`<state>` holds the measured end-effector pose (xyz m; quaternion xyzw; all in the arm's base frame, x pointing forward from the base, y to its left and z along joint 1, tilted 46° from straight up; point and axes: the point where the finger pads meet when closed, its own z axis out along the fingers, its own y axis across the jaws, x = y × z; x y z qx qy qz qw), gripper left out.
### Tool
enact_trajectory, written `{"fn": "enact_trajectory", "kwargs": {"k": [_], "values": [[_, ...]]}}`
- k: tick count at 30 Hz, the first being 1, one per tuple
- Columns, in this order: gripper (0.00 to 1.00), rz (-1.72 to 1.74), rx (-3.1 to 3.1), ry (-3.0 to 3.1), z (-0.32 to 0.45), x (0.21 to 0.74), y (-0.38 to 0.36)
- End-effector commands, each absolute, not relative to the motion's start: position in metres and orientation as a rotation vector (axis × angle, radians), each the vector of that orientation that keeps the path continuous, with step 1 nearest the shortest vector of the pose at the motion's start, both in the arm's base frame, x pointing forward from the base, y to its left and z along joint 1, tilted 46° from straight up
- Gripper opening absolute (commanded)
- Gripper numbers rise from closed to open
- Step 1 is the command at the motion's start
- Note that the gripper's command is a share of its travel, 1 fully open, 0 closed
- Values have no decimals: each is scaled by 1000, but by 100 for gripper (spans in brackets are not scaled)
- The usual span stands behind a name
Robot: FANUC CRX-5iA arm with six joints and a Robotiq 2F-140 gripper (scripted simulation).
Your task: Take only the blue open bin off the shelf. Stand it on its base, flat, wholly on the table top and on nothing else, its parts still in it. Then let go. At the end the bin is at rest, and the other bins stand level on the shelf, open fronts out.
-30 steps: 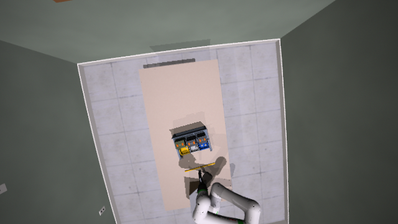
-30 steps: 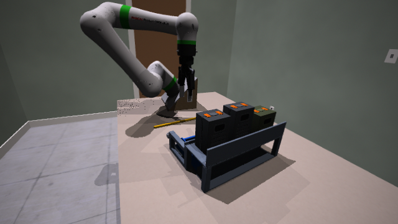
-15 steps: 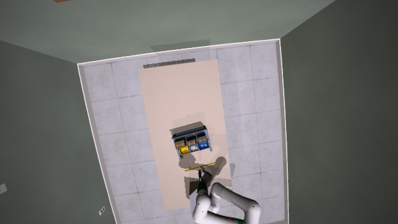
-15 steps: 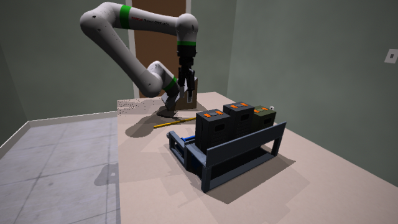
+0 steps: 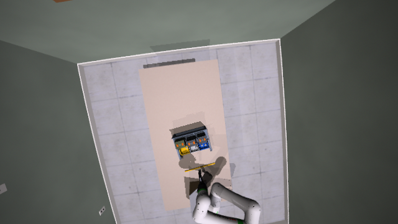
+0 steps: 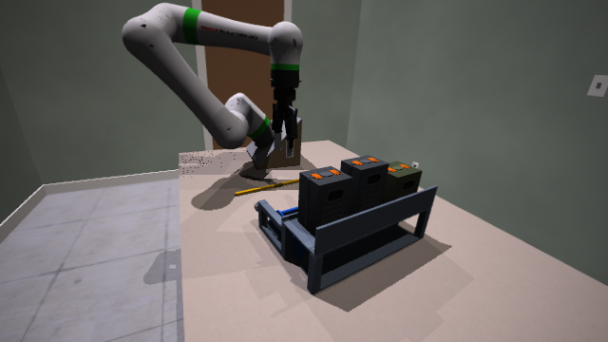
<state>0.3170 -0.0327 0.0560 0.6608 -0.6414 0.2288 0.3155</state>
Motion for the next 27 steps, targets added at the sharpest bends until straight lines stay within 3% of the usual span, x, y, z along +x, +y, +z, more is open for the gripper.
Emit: {"fn": "enact_trajectory", "kwargs": {"k": [1, 14, 19, 27], "values": [[57, 603, 1741, -1690, 55, 317, -33], [57, 603, 1741, -1690, 55, 317, -34], [57, 603, 1741, -1690, 65, 363, -51], [57, 603, 1741, -1690, 65, 363, -51]]}}
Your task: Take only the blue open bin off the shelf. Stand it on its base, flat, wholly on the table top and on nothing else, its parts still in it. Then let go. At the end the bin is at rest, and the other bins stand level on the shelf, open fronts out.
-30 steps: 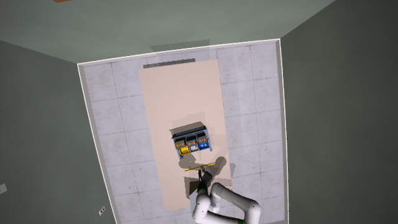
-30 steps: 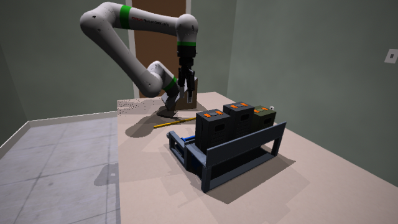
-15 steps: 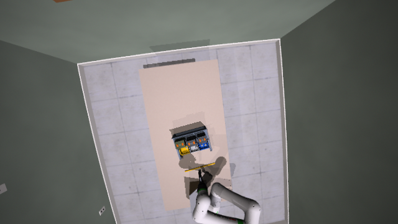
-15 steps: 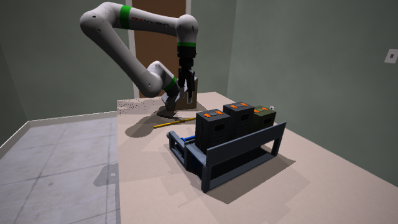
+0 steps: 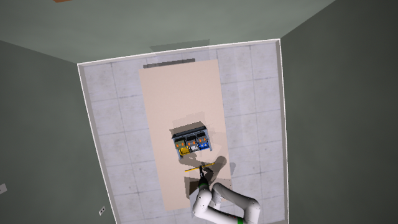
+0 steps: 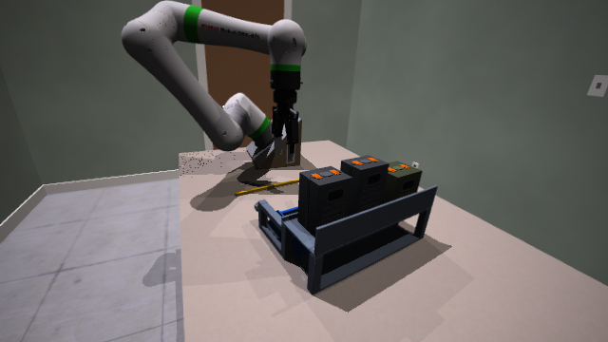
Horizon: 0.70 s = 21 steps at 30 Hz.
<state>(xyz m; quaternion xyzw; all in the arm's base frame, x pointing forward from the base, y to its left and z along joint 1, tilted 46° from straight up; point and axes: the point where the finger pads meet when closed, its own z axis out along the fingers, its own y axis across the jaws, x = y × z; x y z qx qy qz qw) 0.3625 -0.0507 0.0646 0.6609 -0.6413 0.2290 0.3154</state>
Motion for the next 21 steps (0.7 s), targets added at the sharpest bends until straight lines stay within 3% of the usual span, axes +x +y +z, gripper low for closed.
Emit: {"fn": "enact_trajectory", "kwargs": {"k": [1, 4, 9, 21], "values": [[57, 603, 1741, -1690, 65, 363, -51], [57, 603, 1741, -1690, 65, 363, -51], [57, 603, 1741, -1690, 74, 409, -68], [57, 603, 1741, -1690, 74, 409, -68]]}}
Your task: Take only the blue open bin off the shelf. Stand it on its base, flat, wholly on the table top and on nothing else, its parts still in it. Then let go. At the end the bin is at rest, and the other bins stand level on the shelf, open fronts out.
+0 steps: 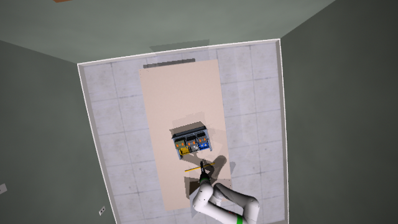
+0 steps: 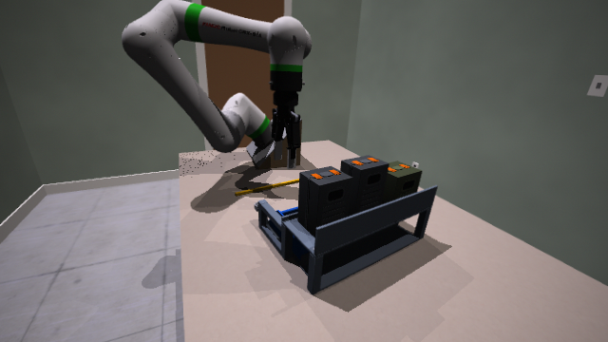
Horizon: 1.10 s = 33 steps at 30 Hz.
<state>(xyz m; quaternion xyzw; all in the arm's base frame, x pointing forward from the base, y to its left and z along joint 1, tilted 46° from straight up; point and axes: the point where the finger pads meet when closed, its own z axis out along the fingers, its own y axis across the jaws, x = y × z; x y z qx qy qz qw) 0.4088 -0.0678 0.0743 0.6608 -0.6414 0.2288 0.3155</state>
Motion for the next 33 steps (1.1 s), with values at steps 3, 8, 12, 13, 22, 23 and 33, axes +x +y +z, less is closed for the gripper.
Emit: {"fn": "enact_trajectory", "kwargs": {"k": [3, 8, 12, 13, 22, 23, 33], "values": [[57, 603, 1741, -1690, 80, 437, -78], [57, 603, 1741, -1690, 84, 455, -84], [57, 603, 1741, -1690, 84, 455, -84], [57, 603, 1741, -1690, 84, 455, -84], [57, 603, 1741, -1690, 94, 501, -101], [57, 603, 1741, -1690, 94, 501, -101], [57, 603, 1741, -1690, 94, 501, -101]]}}
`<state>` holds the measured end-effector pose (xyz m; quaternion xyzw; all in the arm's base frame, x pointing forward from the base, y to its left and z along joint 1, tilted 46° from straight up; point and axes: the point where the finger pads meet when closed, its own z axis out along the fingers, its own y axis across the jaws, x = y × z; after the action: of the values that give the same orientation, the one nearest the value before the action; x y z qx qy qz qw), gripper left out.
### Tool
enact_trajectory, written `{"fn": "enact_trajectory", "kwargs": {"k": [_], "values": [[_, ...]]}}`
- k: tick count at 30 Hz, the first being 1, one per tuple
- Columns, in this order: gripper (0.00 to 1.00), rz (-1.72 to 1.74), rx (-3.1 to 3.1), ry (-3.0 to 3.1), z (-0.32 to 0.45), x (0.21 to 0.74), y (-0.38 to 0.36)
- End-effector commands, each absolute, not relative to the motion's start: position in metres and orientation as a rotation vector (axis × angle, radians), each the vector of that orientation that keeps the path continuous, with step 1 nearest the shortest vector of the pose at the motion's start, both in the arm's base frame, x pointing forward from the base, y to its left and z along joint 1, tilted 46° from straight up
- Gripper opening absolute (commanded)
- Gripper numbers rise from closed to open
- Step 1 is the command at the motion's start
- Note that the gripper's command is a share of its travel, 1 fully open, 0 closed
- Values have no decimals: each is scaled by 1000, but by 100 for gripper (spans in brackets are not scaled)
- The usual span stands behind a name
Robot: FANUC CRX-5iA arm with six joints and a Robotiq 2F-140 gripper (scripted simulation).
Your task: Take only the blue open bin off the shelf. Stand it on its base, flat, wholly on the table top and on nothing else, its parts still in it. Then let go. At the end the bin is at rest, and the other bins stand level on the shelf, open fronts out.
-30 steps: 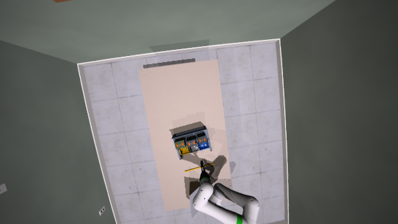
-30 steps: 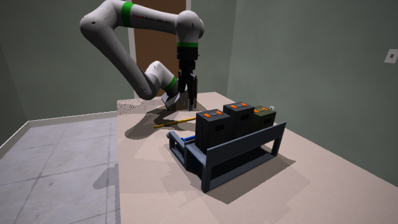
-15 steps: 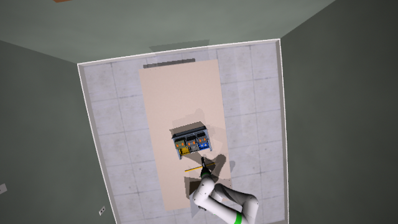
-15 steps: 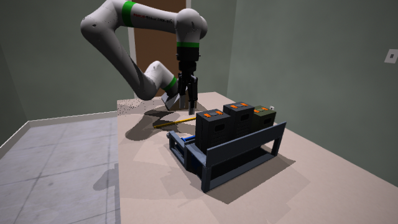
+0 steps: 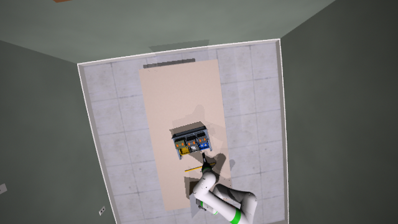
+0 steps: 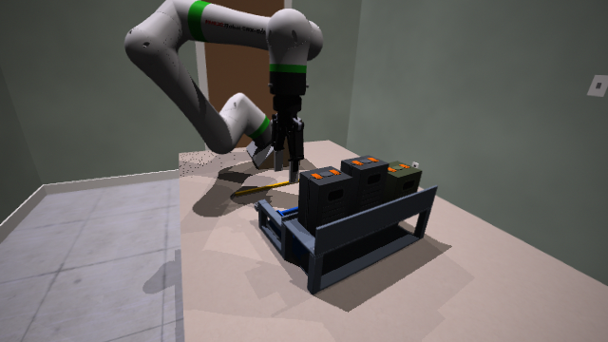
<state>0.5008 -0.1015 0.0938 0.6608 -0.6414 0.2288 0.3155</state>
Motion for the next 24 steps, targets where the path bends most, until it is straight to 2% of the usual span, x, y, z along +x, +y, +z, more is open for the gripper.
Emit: {"fn": "enact_trajectory", "kwargs": {"k": [1, 6, 24], "values": [[57, 603, 1741, -1690, 94, 501, -101], [57, 603, 1741, -1690, 105, 552, -120], [57, 603, 1741, -1690, 105, 552, -120]]}}
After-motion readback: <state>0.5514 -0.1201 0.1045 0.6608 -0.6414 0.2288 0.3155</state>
